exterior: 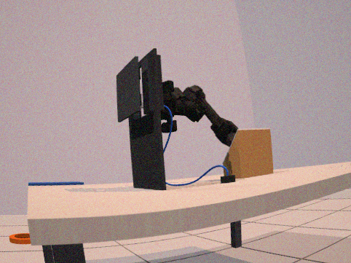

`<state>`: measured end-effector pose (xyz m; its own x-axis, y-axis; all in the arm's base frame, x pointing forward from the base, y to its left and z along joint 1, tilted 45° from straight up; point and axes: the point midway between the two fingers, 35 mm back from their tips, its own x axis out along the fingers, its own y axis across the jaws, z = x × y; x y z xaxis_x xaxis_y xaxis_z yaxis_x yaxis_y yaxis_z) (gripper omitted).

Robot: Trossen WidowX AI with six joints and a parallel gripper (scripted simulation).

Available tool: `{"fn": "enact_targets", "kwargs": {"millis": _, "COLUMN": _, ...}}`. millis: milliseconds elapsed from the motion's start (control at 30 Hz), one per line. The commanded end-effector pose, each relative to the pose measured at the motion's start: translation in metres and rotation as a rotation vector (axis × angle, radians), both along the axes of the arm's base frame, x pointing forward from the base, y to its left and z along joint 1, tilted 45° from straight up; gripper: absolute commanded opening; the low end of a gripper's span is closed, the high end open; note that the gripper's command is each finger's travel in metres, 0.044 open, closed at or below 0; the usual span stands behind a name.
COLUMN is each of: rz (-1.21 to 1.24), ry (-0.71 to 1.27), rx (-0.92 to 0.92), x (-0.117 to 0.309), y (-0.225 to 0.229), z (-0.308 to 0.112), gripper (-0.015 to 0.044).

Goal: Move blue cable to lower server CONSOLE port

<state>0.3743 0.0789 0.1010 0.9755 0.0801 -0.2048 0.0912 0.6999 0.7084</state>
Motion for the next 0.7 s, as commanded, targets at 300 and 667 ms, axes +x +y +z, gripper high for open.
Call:
{"fn": "enact_targets", "kwargs": {"millis": 300, "rz": 0.009, "ry": -0.008, "rx": -0.003, "x": 0.0071, "y": 0.0009, "z": 0.0027, "gripper": 0.0}}
{"fn": "enact_targets", "kwargs": {"millis": 667, "rz": 0.01, "ry": -0.009, "rx": -0.003, "x": 0.0115, "y": 0.0002, "z": 0.0029, "gripper": 0.0}}
